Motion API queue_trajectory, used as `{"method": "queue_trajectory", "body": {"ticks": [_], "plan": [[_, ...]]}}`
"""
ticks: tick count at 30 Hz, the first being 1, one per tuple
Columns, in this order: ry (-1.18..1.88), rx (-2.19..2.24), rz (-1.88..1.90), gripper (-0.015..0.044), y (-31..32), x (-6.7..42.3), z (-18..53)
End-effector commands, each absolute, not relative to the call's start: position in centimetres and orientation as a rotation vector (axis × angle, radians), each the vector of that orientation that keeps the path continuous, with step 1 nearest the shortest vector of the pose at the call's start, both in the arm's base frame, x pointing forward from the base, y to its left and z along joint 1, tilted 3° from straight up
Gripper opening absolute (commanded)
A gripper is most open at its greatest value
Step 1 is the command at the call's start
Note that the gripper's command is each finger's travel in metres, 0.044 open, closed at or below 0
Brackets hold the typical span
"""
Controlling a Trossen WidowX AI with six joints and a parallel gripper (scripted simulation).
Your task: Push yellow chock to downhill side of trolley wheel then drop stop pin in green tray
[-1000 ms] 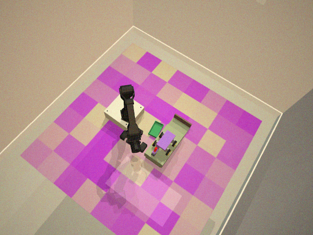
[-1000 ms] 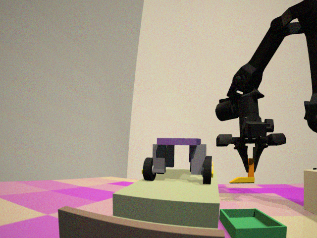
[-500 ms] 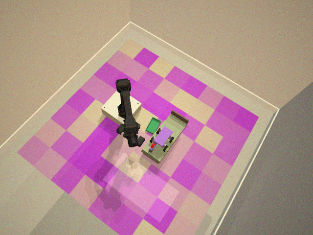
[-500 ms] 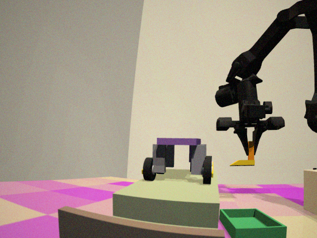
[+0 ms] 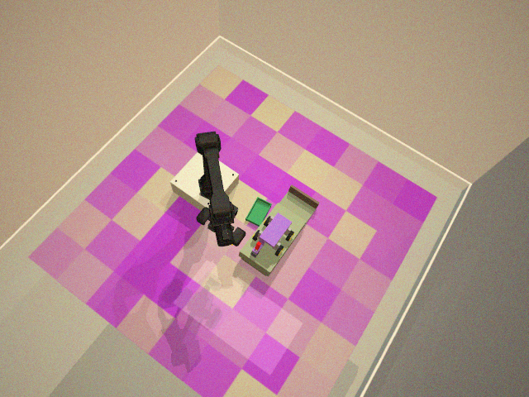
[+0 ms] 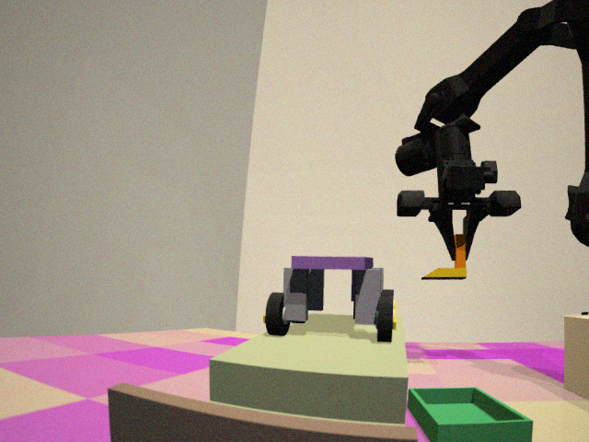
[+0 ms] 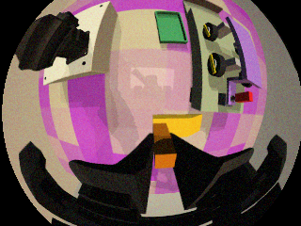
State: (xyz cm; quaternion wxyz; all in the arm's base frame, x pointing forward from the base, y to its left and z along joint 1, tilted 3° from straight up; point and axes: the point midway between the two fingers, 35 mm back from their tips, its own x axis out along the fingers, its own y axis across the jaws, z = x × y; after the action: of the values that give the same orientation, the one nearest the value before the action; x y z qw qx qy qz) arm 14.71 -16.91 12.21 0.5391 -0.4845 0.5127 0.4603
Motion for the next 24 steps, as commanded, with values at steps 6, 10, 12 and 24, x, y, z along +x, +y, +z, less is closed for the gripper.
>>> {"method": "queue_trajectory", "body": {"ticks": [6, 10, 12, 24], "plan": [[1.231, -1.125, 1.064, 0.0000, -17.03, 14.90, 12.76], [1.284, -1.021, 0.967, 0.0000, -17.03, 14.90, 12.76], [1.308, -0.969, 0.918, 0.0000, -17.03, 14.91, 12.76], [1.426, -0.647, 0.614, 0.0000, -17.04, 14.91, 12.76]]}}
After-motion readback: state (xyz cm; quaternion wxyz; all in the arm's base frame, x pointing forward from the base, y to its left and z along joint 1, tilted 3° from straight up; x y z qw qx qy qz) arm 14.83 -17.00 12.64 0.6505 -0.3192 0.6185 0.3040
